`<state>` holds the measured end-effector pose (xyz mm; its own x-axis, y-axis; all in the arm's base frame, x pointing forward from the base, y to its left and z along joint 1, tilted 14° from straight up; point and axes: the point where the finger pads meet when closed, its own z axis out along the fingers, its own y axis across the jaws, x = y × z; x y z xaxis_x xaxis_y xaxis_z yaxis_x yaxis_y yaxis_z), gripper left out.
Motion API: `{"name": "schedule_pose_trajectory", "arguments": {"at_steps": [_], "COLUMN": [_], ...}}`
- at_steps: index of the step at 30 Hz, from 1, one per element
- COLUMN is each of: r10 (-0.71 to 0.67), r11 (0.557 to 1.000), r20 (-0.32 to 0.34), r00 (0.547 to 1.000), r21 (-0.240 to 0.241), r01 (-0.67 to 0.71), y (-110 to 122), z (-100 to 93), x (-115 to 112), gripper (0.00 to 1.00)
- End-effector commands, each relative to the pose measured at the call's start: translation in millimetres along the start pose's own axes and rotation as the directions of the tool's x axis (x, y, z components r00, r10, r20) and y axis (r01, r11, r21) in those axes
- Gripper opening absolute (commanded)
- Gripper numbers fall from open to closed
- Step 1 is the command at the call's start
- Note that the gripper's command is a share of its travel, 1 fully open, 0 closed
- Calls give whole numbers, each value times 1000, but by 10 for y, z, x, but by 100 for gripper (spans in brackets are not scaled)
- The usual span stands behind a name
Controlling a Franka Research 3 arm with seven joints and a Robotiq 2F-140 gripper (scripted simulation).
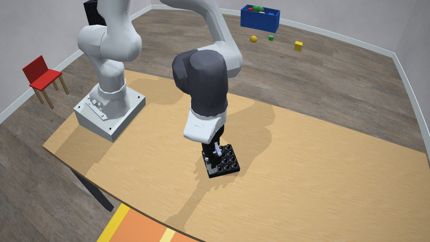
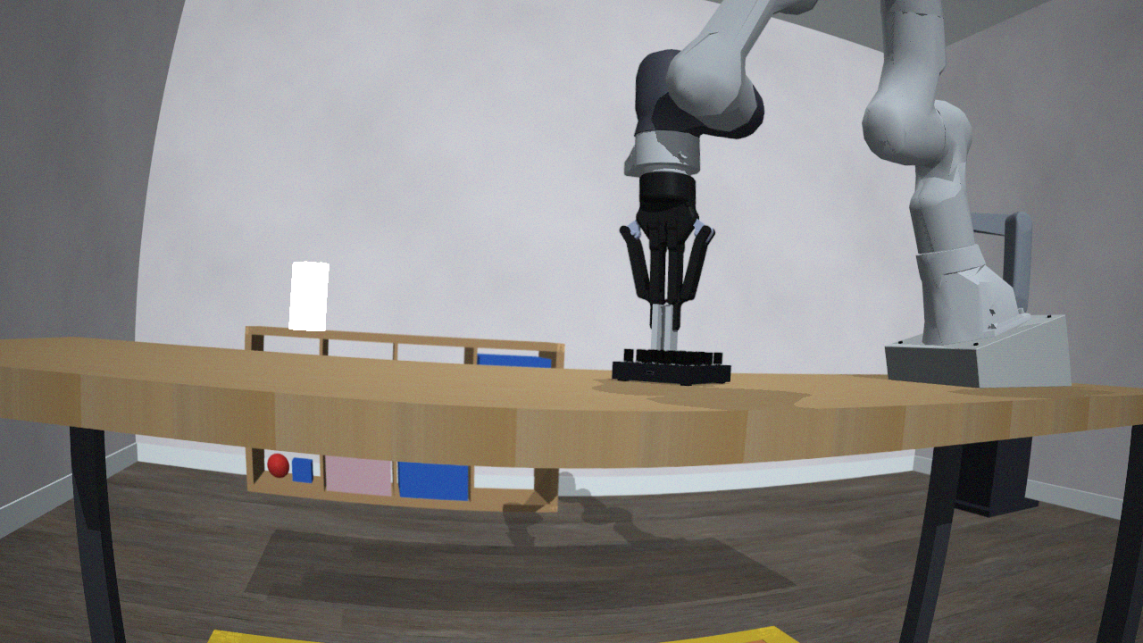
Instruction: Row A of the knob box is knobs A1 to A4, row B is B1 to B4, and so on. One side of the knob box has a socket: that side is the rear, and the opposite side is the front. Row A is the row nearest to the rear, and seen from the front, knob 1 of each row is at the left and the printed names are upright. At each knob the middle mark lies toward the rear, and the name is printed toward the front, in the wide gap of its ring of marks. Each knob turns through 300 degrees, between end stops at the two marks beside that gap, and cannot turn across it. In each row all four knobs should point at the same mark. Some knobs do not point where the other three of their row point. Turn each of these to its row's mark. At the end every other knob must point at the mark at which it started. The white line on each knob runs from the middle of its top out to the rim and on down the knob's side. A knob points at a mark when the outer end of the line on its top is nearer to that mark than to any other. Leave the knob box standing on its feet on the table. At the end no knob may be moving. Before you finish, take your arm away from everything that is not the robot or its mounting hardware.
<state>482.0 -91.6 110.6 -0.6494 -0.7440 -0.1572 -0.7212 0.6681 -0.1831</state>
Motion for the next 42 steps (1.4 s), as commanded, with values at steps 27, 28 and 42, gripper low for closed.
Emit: {"name": "schedule_pose_trajectory", "arguments": {"at_steps": [27, 28, 42], "r10": [-528, -542, -713], "r11": [849, 841, 701], "r20": [0, 0, -2], "r00": [849, 841, 702], "r21": [7, 7, 7], "r01": [528, 542, 713], "y": [-14, -14, -14], "z": [-2, -2, -2], "x": [0, 0, 0], "gripper": [5, 5, 5]}}
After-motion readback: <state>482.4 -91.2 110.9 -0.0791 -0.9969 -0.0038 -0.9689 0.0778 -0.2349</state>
